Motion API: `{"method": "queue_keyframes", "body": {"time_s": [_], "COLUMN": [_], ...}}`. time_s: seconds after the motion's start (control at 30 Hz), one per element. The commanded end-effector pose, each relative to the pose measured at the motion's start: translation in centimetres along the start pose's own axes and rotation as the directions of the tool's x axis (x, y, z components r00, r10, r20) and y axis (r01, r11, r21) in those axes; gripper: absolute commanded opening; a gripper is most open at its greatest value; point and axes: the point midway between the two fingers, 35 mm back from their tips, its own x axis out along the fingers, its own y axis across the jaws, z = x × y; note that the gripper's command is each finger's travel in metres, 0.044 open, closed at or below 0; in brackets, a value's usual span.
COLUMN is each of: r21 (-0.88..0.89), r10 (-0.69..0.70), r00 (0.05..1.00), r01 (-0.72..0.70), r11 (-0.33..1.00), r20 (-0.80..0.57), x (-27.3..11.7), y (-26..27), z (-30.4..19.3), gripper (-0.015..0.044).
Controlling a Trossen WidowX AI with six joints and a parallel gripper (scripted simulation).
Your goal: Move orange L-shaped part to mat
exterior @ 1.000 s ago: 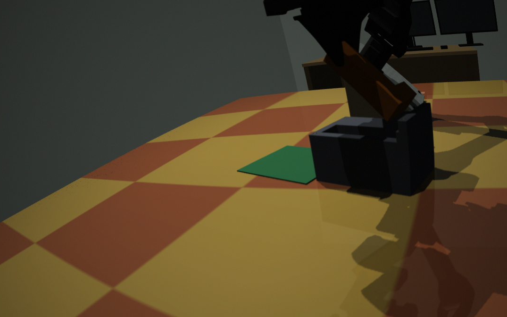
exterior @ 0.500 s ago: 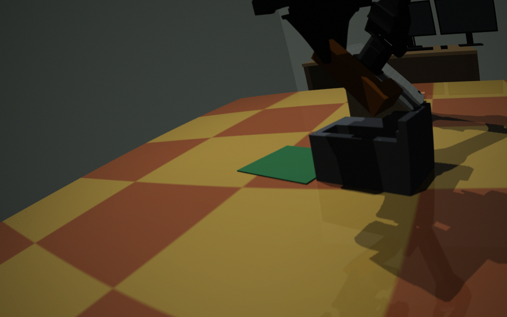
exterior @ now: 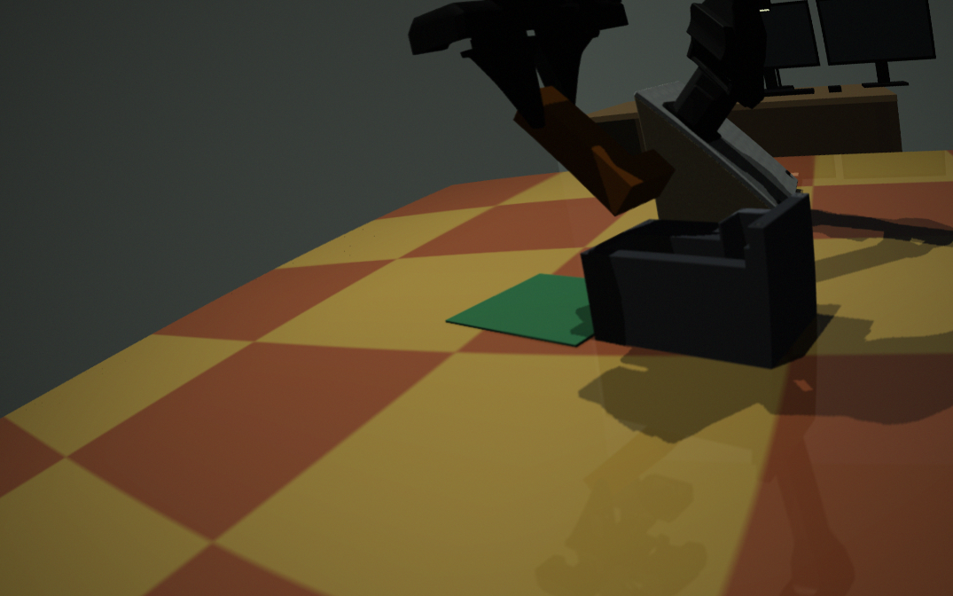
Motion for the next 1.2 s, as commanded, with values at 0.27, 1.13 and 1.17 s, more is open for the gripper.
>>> {"method": "queue_keyframes", "body": {"time_s": [0.27, 1.13, 1.17], "r21": [-0.002, -0.003, -0.003], "r10": [-0.002, -0.002, -0.002], "r00": [1.000, 1.000, 1.000], "r01": [0.002, 0.002, 0.002], "r11": [1.000, 1.000, 1.000], "r20": [-0.005, -0.005, -0.005], "x": [-0.1, 2.9, 3.0], "y": [0.7, 0.7, 0.7], "z": [-6.3, -7.1, -7.1], "gripper": [0.0000, 0.0000, 0.0000]}}
